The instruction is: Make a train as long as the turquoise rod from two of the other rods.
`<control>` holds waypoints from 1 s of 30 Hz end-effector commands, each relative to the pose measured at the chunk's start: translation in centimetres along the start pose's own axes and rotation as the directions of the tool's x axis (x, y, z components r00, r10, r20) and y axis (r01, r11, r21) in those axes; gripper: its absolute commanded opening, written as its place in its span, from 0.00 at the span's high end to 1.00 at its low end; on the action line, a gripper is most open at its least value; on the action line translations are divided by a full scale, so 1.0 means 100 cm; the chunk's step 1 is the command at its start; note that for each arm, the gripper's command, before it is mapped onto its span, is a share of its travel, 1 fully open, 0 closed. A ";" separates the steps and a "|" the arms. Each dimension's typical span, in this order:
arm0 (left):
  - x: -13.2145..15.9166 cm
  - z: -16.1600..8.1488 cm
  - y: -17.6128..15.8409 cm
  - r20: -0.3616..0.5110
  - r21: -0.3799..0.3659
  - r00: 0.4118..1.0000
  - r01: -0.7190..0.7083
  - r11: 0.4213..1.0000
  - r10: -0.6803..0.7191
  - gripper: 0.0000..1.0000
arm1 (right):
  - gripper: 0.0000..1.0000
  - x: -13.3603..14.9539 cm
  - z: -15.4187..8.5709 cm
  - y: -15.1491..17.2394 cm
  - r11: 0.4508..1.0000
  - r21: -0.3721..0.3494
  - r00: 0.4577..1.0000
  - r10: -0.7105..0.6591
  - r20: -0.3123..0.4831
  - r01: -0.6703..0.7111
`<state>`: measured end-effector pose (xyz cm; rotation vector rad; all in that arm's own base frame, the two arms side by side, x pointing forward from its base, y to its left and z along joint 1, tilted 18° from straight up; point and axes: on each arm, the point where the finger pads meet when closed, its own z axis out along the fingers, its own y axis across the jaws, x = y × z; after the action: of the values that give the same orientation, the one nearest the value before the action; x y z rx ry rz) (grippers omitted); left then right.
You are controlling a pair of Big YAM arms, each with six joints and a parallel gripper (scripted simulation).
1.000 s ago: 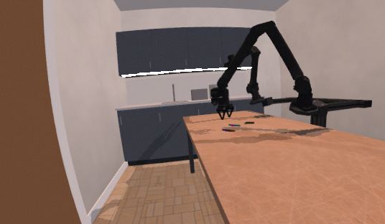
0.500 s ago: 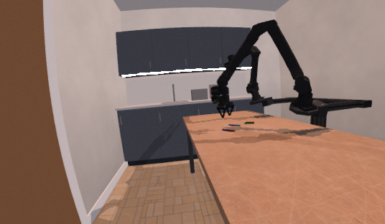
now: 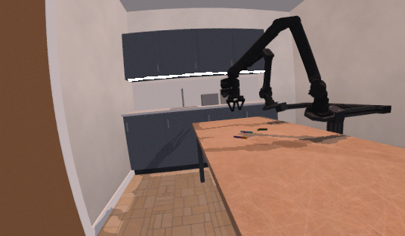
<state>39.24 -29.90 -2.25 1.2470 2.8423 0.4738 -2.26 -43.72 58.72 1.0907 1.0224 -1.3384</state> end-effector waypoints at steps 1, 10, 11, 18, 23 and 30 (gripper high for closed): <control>-0.017 -0.026 -0.003 0.031 0.001 0.999 0.013 1.000 -0.013 0.00 | 0.00 -0.049 -0.008 -0.006 1.000 0.011 0.997 -0.013 0.073 0.012; -0.002 -0.017 0.001 -0.005 0.003 1.000 0.018 1.000 -0.018 0.00 | 0.00 -0.049 -0.008 -0.006 1.000 0.011 0.997 -0.013 0.073 0.012; -0.002 -0.017 0.001 -0.004 0.003 1.000 0.019 1.000 -0.018 0.00 | 0.00 -0.049 -0.008 -0.006 1.000 0.011 0.997 -0.013 0.073 0.012; -0.002 -0.017 0.001 -0.003 0.003 1.000 0.017 1.000 -0.017 0.00 | 0.00 -0.049 -0.008 -0.006 1.000 0.011 0.997 -0.013 0.073 0.012; -0.002 -0.017 0.001 -0.003 0.003 1.000 0.017 1.000 -0.017 0.00 | 0.00 -0.049 -0.008 -0.006 1.000 0.011 0.997 -0.013 0.073 0.012; -0.002 -0.017 0.001 -0.003 0.003 1.000 0.017 1.000 -0.017 0.00 | 0.00 -0.049 -0.008 -0.006 1.000 0.011 0.997 -0.013 0.073 0.012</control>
<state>38.82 -29.86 -1.70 1.2467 2.8610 0.4884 -2.26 -43.72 58.72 1.0907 1.0224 -1.3384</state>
